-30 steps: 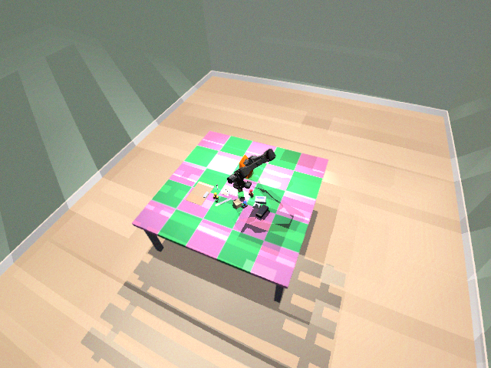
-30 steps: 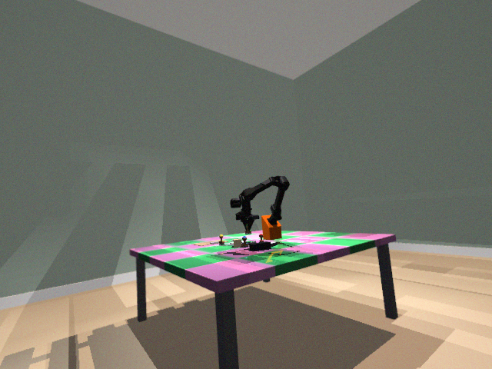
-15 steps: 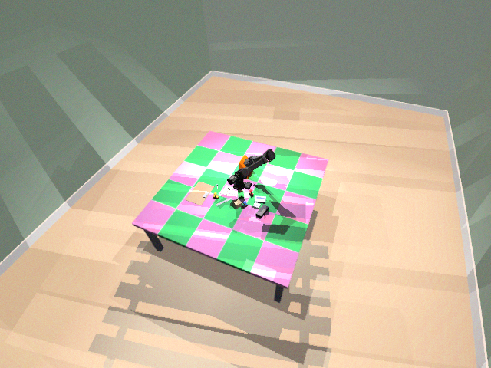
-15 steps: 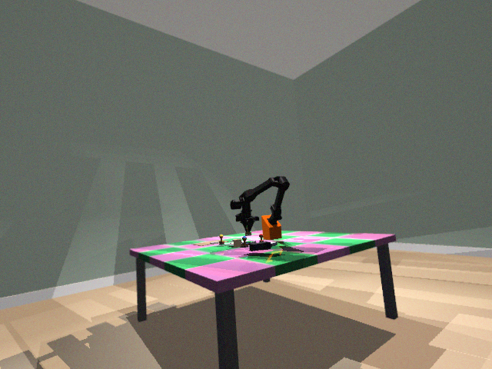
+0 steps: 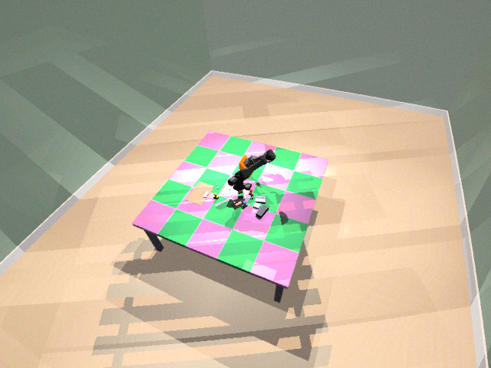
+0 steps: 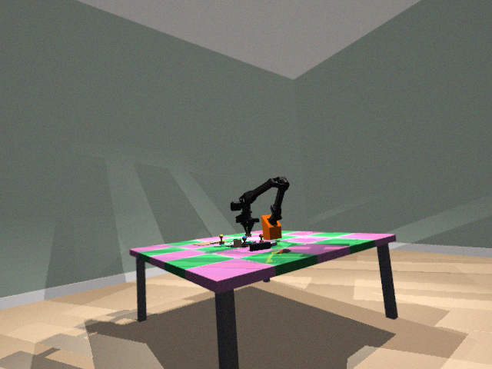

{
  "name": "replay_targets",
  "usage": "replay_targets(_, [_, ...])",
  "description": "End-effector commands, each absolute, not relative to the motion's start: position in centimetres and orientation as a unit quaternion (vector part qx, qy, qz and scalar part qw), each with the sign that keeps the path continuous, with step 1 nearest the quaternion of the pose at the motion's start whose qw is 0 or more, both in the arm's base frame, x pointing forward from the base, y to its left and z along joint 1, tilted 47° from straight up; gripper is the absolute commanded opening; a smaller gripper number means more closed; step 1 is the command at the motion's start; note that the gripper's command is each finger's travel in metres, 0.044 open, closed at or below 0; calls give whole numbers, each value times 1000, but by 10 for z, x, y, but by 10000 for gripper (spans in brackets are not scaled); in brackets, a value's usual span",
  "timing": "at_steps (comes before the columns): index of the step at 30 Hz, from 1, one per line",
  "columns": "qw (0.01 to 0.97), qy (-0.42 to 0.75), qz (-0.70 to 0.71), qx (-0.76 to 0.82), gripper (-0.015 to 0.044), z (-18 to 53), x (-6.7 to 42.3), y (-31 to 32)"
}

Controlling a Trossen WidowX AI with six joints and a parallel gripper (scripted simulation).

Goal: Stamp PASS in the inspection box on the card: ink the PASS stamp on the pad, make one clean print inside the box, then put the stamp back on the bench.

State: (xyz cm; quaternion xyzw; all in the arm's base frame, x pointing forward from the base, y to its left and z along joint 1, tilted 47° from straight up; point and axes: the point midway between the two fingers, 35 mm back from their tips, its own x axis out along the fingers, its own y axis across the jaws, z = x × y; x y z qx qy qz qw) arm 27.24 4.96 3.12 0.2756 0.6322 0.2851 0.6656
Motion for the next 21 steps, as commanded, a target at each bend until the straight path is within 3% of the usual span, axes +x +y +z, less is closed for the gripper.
replay_targets(1, [664,633,284,279,0,29,272,51])
replay_targets(21, [664,632,285,279,0,20,272,61])
